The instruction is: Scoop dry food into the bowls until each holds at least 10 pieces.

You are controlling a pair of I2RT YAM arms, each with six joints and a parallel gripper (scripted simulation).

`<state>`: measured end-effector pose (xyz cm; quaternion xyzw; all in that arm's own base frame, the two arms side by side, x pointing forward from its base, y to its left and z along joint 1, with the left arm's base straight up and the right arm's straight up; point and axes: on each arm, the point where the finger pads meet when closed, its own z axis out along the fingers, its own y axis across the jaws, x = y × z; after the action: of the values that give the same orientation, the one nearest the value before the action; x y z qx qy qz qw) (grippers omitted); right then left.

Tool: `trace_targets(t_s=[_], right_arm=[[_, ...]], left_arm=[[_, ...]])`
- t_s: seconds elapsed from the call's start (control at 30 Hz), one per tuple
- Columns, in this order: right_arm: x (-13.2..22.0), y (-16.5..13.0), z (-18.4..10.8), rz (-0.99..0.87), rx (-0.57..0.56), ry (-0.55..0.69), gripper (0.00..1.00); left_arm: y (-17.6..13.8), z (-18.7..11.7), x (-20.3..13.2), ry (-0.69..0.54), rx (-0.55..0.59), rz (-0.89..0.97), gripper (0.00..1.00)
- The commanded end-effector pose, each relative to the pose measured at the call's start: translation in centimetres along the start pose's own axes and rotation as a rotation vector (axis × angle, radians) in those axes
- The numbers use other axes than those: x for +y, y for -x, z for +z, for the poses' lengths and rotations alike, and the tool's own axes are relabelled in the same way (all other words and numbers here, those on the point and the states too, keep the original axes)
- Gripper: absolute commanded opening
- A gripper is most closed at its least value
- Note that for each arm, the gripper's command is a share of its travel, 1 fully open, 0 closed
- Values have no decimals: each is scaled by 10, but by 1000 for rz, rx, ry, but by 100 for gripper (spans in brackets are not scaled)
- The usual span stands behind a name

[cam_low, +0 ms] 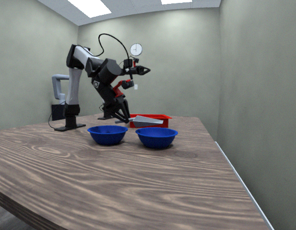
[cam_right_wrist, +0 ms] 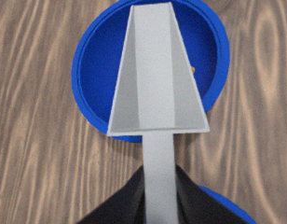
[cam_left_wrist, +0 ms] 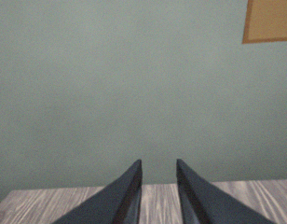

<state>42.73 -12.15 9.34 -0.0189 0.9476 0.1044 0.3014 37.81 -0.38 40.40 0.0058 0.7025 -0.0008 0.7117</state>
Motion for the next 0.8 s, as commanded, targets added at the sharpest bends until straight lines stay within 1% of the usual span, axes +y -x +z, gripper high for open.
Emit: trace_targets(t_s=[0.0, 0.03, 0.07, 0.2, 0.27, 0.3, 0.33, 0.57, 0.77], right_arm=[[14, 5, -10, -20, -14, -7, 0], [18, -1, -10, -6, 14, -3, 0], [21, 0, -13, -6, 15, -10, 0], [41, -13, -16, 2, 53, -28, 0], [41, -13, -16, 2, 53, -28, 0], [44, -6, -19, -11, 31, -45, 0], [50, -20, -19, 2, 69, -44, 0], [90, -48, -29, -11, 124, -76, 0], [119, -78, -39, -30, 163, -109, 0]], left_arm=[[32, 0, -1, -5, -96, -13, 27], [33, -1, -1, -5, -100, -13, 27], [36, -4, -1, -5, -108, -13, 27], [36, -4, -1, -5, -108, -13, 27], [36, -4, -1, -5, -108, -13, 27], [37, -4, -1, -5, -110, -13, 27], [37, -4, -1, -5, -110, -13, 27], [37, -4, -1, -5, -110, -13, 27], [37, -4, -1, -5, -110, -13, 27]])
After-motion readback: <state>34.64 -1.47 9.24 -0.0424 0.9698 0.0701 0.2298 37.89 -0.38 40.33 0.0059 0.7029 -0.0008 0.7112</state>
